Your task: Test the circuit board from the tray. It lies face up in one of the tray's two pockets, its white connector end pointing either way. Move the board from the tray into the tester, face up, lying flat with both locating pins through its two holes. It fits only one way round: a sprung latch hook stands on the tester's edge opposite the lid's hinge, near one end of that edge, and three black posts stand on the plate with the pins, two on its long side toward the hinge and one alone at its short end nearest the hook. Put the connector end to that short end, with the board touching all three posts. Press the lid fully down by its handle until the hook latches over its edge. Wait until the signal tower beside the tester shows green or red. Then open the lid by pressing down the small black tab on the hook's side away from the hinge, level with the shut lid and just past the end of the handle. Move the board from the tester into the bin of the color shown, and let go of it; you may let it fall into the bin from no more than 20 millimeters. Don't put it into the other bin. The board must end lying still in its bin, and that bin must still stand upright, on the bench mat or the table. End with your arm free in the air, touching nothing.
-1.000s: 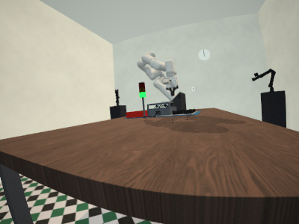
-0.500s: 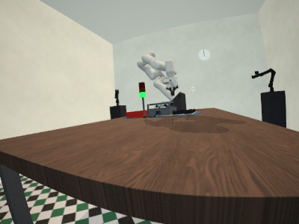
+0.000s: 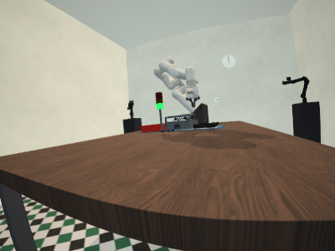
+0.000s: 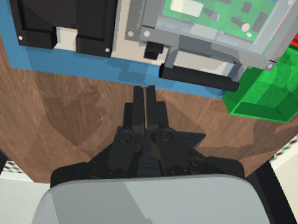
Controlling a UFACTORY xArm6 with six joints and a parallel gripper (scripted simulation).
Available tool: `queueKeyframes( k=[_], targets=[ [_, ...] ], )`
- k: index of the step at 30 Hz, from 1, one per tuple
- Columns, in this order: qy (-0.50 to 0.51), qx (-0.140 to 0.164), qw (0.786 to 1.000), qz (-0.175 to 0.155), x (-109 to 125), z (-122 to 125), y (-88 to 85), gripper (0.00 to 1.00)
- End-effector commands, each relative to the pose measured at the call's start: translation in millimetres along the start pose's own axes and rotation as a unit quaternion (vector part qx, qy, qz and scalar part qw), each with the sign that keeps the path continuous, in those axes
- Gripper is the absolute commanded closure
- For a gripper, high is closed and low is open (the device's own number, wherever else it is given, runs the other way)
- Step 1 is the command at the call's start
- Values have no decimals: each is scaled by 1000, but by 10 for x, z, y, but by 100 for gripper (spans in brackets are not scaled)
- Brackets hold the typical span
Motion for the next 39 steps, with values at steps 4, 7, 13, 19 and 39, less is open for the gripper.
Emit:
queueKeyframes(
  k=[4,7,13,19,39],
  targets=[
    [-121,-2,993,1,-12,3,-12,100],
    [-169,-2,986,1,-12,3,-12,100],
    [-248,-2,969,1,-12,3,-12,100],
    [-339,-2,941,1,-12,3,-12,100],
    [-574,-1,819,1,-12,3,-12,100]
  ],
)
Point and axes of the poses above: the point where the finger pads meet when closed, its own y axis out along the fingers, its own z axis across the jaws, x = y × z, the point moved 6 cm from there along -y, back along the fingers, and after that the axes turned 13 degrees about -y, right-handed, at the moved point
